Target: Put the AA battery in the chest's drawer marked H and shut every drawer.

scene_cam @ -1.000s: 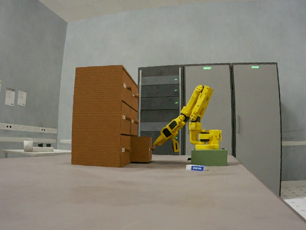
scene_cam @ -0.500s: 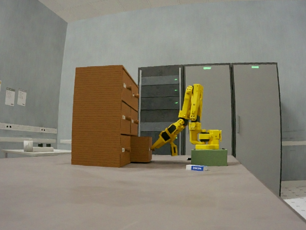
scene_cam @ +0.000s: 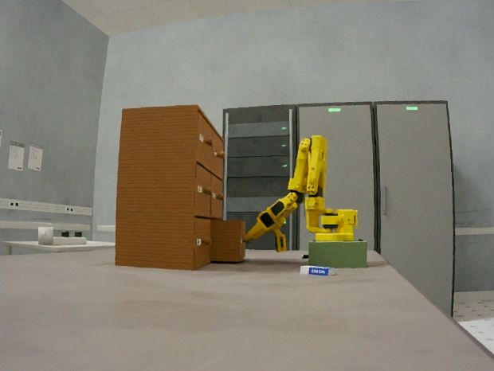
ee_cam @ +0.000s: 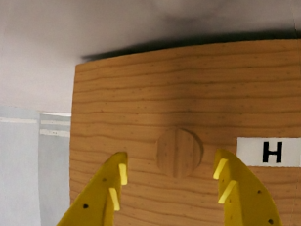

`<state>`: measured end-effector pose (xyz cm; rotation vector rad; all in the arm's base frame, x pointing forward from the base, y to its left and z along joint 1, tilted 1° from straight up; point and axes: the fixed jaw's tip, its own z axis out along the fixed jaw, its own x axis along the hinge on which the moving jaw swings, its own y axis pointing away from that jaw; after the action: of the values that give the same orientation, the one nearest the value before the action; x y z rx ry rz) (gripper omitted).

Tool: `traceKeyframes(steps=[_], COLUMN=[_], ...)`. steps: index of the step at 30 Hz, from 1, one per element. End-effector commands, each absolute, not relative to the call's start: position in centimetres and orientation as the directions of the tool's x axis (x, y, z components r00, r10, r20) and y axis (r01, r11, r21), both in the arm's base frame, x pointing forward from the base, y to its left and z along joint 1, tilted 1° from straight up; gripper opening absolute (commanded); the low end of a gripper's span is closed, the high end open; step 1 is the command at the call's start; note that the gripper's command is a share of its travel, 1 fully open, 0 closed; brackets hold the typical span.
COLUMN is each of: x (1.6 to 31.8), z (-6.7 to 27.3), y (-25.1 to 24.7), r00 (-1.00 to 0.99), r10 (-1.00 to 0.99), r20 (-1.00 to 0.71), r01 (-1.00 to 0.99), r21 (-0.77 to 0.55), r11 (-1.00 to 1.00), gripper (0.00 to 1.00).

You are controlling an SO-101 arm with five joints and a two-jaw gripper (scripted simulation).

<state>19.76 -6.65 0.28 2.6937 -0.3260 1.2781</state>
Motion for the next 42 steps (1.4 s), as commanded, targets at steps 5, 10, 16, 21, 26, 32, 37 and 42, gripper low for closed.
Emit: traceKeyframes(steps=[5, 10, 16, 21, 26, 32, 37, 42], x=[20.15, 20.15, 20.16, 20.24, 20.31, 20.37, 20.40, 20.40], z=[-0.14, -0.14, -0.14, -0.12, -0.10, -0.09, -0.08, -0.08], y=[-6.45, -6.45, -6.45, -6.43, -6.41, -6.39, -6.38, -6.38], r00=[0.577, 0.577, 0.577, 0.577, 0.578, 0.578, 0.578, 0.578], r10=[-0.126, -0.126, -0.125, -0.124, -0.123, -0.123, -0.122, -0.122], r20=[0.807, 0.807, 0.807, 0.807, 0.807, 0.807, 0.807, 0.807], r01=[-0.249, -0.249, -0.249, -0.247, -0.245, -0.244, -0.243, -0.243], r21=[0.027, 0.027, 0.027, 0.027, 0.027, 0.027, 0.027, 0.027], r11=[-0.968, -0.968, -0.968, -0.969, -0.969, -0.969, -0.970, -0.970], gripper=[0.21, 0.21, 0.21, 0.21, 0.21, 0.21, 0.21, 0.21])
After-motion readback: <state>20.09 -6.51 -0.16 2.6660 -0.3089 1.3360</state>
